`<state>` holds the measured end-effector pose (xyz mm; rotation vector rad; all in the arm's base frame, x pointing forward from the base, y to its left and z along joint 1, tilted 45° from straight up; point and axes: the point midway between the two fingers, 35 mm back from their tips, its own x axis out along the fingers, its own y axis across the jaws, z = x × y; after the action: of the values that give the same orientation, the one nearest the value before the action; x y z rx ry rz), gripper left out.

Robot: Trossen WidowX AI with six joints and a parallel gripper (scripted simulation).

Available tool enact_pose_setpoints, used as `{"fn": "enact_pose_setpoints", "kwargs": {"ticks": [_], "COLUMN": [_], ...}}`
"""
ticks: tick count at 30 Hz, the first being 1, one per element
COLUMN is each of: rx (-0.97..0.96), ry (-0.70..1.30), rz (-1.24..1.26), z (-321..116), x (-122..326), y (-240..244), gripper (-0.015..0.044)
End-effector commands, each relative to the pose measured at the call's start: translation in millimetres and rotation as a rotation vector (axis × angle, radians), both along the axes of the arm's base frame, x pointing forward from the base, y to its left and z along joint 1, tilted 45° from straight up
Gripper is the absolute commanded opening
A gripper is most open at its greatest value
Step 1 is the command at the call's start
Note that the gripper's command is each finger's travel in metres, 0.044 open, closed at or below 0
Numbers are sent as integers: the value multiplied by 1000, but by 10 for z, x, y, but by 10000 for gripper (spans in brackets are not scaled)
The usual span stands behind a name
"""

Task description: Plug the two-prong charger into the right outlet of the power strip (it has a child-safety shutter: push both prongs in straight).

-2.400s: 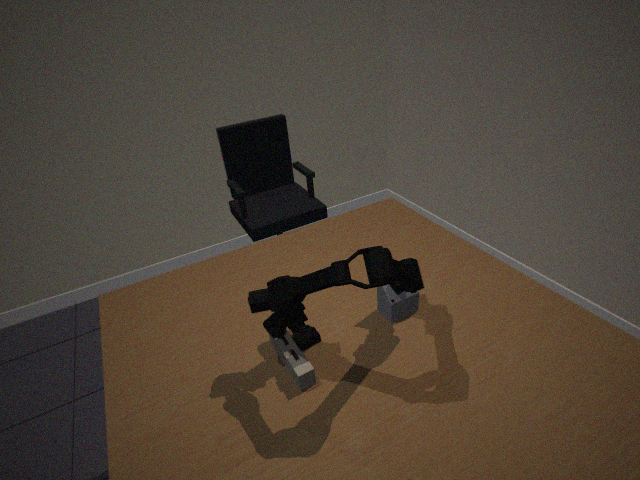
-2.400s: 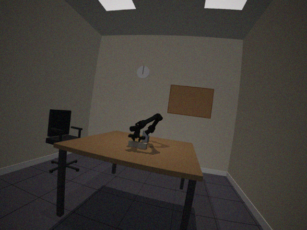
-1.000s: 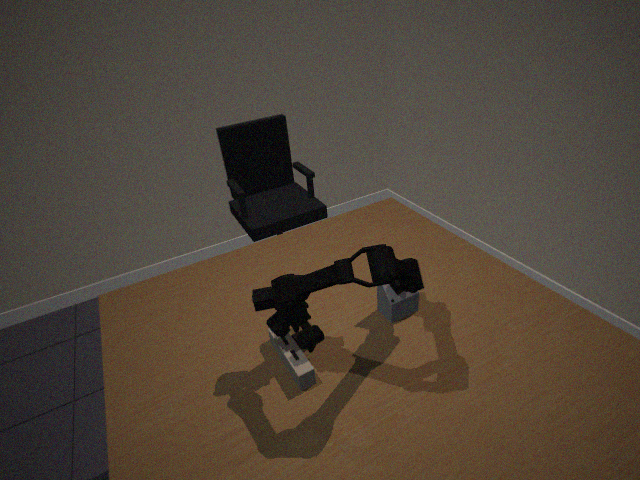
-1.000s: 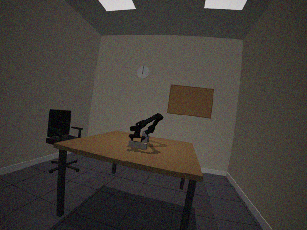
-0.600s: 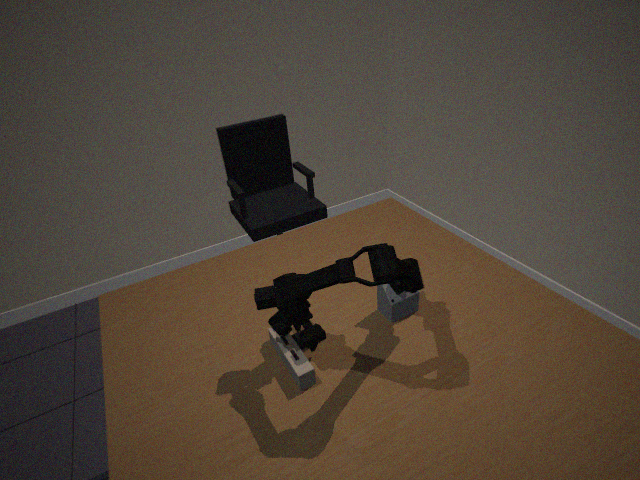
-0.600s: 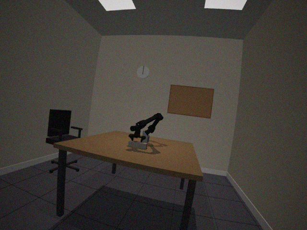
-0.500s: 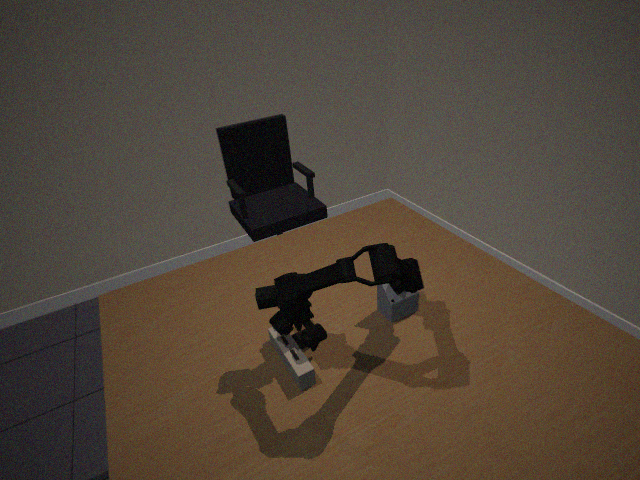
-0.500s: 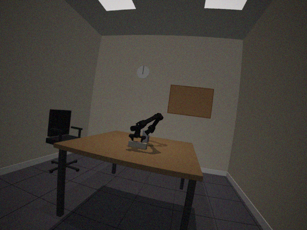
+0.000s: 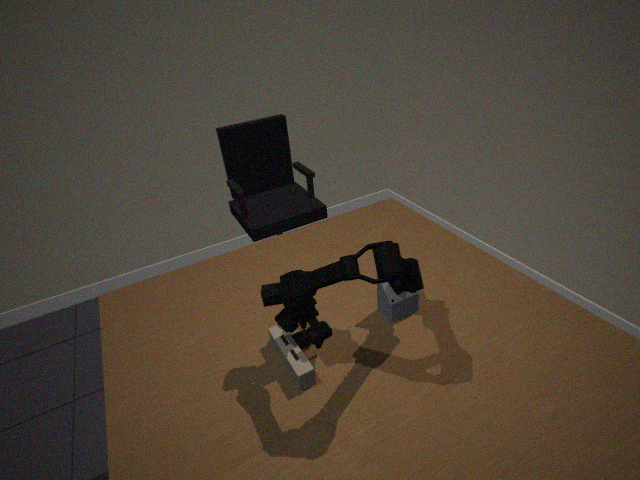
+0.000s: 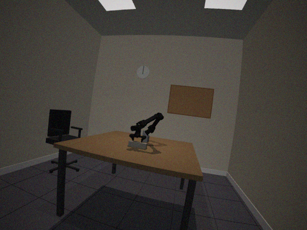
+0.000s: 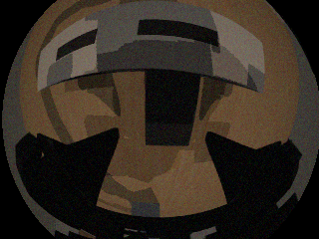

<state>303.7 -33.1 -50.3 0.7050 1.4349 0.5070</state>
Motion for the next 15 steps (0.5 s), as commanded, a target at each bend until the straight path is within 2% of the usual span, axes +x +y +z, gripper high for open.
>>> {"fn": "enact_pose_setpoints", "kwargs": {"ticks": [1,15], "rx": [-4,-4], "ry": [1,2], "rz": [4,4], "z": [-8,-15], "x": [-56,-210], "y": [6,34], "gripper": [440,440]}}
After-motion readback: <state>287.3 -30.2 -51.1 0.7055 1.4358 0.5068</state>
